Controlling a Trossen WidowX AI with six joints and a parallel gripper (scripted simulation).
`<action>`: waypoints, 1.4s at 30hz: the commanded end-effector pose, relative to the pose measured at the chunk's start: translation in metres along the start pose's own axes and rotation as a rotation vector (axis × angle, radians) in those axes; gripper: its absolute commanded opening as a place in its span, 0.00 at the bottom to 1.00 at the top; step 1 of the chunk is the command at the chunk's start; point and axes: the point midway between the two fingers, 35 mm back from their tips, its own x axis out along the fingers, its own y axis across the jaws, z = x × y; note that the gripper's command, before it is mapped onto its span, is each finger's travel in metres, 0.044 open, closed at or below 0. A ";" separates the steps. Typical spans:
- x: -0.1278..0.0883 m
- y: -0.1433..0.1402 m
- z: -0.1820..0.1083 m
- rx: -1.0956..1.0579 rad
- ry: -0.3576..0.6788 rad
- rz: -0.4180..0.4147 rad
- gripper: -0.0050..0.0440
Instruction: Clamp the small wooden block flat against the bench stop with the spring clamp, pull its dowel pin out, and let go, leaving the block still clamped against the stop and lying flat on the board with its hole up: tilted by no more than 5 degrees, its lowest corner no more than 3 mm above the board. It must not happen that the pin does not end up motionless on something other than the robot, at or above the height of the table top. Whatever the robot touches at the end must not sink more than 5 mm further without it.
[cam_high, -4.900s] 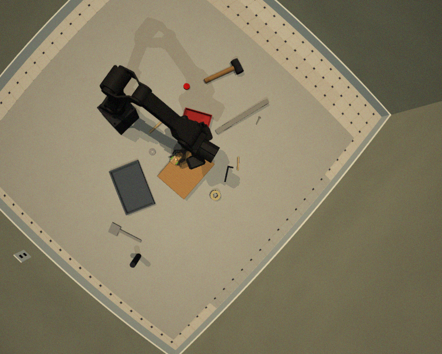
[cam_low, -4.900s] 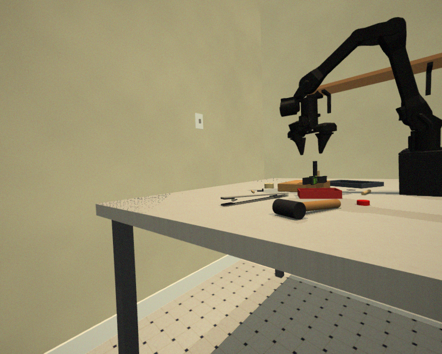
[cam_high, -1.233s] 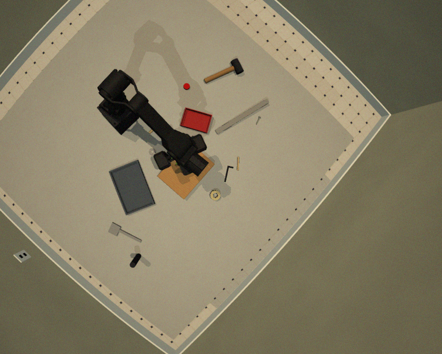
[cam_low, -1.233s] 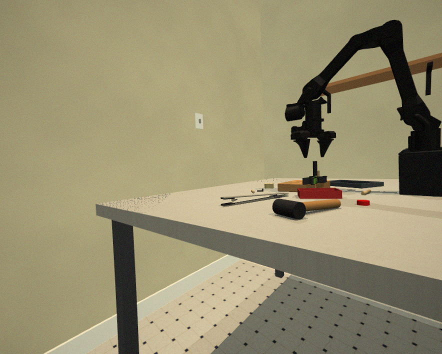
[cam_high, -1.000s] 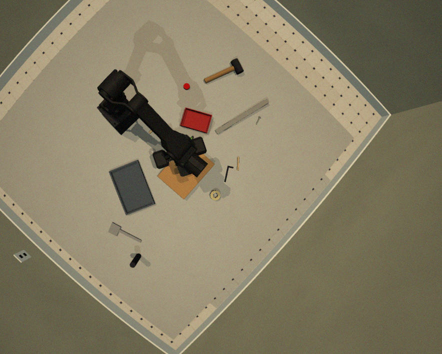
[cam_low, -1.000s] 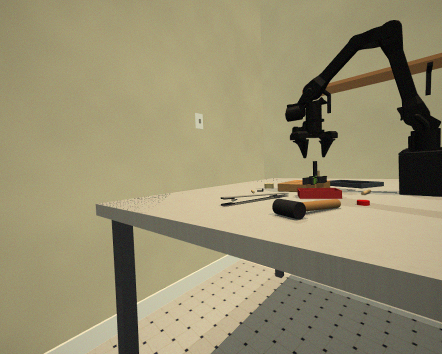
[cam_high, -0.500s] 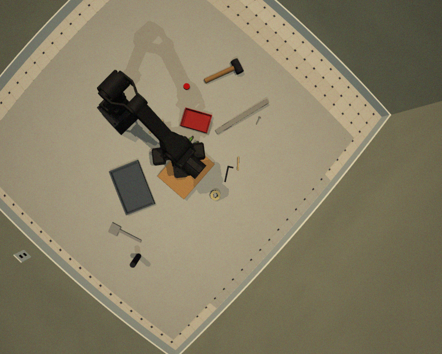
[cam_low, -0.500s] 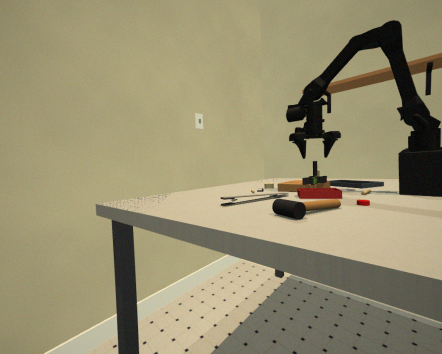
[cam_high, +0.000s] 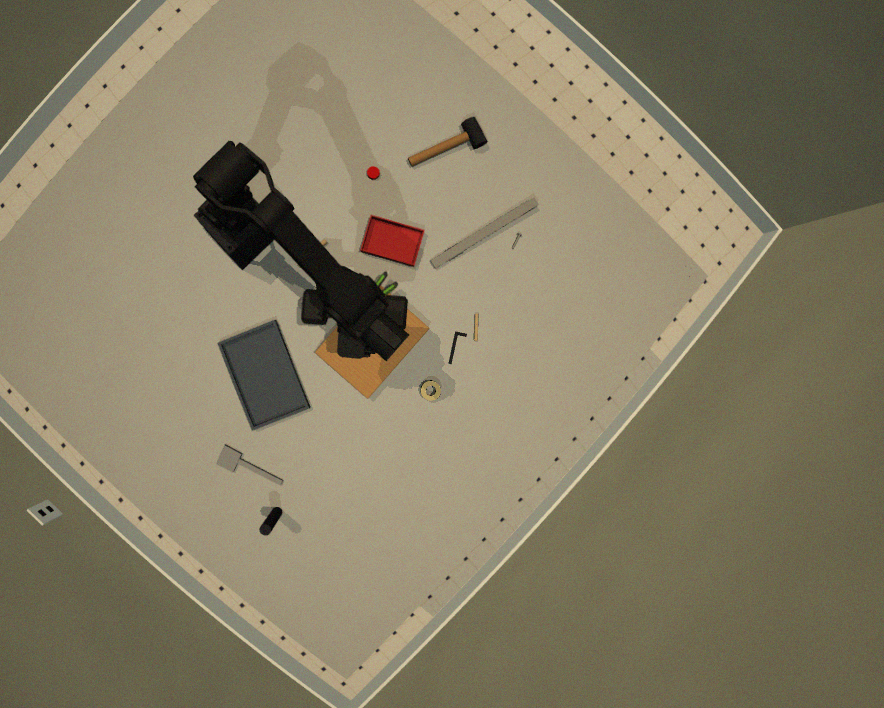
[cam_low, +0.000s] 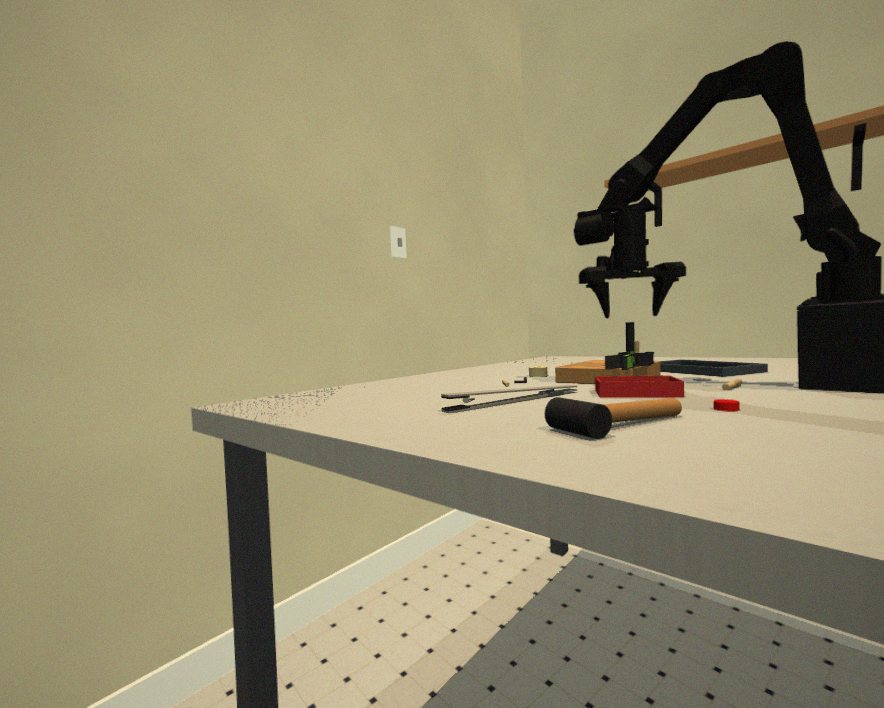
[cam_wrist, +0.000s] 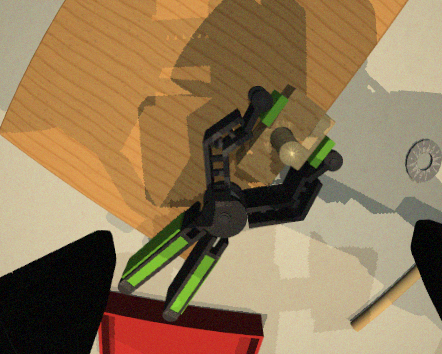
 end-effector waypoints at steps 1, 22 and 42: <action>0.002 -0.003 0.000 0.062 0.007 -0.001 1.00; 0.004 -0.008 0.006 0.326 0.008 0.001 1.00; 0.007 -0.013 0.011 0.606 0.009 0.003 1.00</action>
